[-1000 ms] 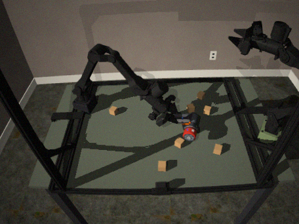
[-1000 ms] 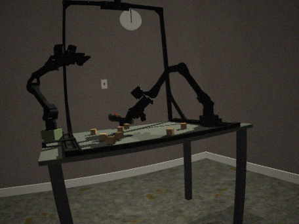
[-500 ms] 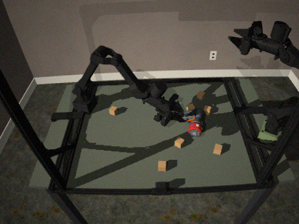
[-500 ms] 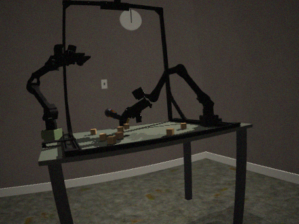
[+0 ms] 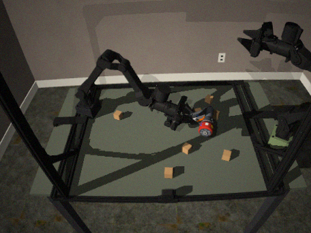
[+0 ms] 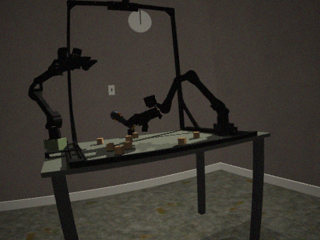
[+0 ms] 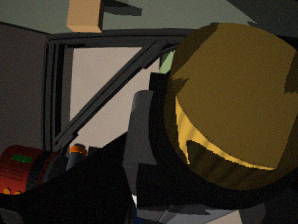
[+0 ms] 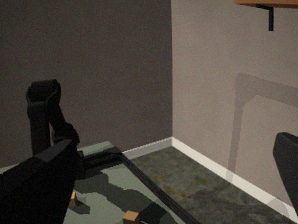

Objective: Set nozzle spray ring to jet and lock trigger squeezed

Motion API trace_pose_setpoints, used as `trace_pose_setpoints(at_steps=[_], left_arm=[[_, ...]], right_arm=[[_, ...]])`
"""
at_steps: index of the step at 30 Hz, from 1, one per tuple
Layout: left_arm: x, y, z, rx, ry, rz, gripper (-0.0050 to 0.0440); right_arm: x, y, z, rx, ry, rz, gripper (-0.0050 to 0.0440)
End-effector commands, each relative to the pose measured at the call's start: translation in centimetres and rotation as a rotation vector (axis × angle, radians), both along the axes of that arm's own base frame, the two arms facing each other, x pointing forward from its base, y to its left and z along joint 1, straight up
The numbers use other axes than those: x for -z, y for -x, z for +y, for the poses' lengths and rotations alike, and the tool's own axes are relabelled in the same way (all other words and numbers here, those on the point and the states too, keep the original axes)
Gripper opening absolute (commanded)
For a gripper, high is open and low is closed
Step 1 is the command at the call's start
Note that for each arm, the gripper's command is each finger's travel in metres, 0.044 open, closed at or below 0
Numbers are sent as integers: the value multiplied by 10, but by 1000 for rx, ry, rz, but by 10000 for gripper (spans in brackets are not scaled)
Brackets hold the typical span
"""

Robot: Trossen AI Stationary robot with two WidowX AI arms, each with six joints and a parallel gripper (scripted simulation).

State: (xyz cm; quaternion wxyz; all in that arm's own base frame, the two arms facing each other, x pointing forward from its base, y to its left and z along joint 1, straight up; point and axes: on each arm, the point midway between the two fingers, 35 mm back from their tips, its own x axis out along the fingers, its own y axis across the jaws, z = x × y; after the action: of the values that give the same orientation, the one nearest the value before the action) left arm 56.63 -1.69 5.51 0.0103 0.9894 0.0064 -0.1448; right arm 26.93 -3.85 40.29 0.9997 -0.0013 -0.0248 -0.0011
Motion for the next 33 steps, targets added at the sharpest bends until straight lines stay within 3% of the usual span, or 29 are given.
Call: trace_pose_setpoints(at_steps=[1, 17, 24, 33], left_arm=[[-8, -2, 3, -9, -9, -66, 0], [-30, -2, 9, -25, -25, -282, 0], [-31, -2, 9, -26, -26, -290, 0], [-31, -2, 9, -26, -26, -290, 0]], right_arm=[[0, 0, 0, -2, -2, 0, 400], [0, 0, 0, -2, -2, 0, 400], [1, -2, 2, -6, -13, -1, 400], [13, -22, 20, -52, -147, -1, 400]])
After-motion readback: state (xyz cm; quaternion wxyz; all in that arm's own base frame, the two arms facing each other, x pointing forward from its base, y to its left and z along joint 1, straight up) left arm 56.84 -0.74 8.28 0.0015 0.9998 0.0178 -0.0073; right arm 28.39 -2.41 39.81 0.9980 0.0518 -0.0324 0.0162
